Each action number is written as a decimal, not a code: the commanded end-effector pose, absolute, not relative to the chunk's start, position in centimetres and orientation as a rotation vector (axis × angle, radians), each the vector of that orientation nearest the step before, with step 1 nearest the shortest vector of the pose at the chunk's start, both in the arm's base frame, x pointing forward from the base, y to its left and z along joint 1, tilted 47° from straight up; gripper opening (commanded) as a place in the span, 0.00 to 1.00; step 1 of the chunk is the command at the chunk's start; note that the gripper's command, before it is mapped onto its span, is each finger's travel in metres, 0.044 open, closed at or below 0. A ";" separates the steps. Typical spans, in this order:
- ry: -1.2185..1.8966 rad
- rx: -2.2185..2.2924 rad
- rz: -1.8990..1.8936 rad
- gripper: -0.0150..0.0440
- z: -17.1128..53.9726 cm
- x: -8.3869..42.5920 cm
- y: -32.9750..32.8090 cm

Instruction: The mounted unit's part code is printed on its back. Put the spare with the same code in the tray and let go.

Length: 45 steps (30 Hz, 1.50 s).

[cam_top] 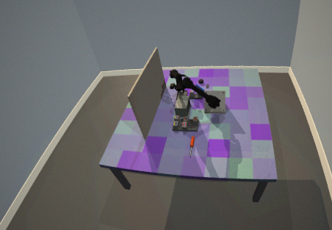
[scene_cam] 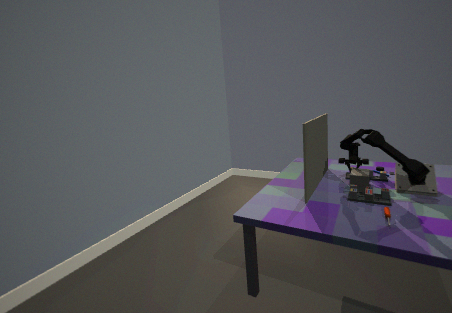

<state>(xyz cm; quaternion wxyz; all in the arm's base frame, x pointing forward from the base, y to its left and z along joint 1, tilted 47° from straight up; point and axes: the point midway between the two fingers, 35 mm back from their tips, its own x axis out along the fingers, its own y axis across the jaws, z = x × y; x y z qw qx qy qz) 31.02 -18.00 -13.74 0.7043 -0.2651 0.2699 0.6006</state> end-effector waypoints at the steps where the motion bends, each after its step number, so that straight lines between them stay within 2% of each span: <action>1: 0.600 -0.583 1.331 0.25 -14.0 31.0 -17.7; 3: 0.600 -0.583 1.331 0.25 -14.1 31.0 -17.6; 20: 0.600 -0.589 1.336 1.00 -13.9 31.0 -17.8; 29: 0.605 -0.585 1.331 1.00 -6.7 29.5 -25.2; 45: 0.608 -0.590 1.309 1.00 -6.9 29.7 -25.3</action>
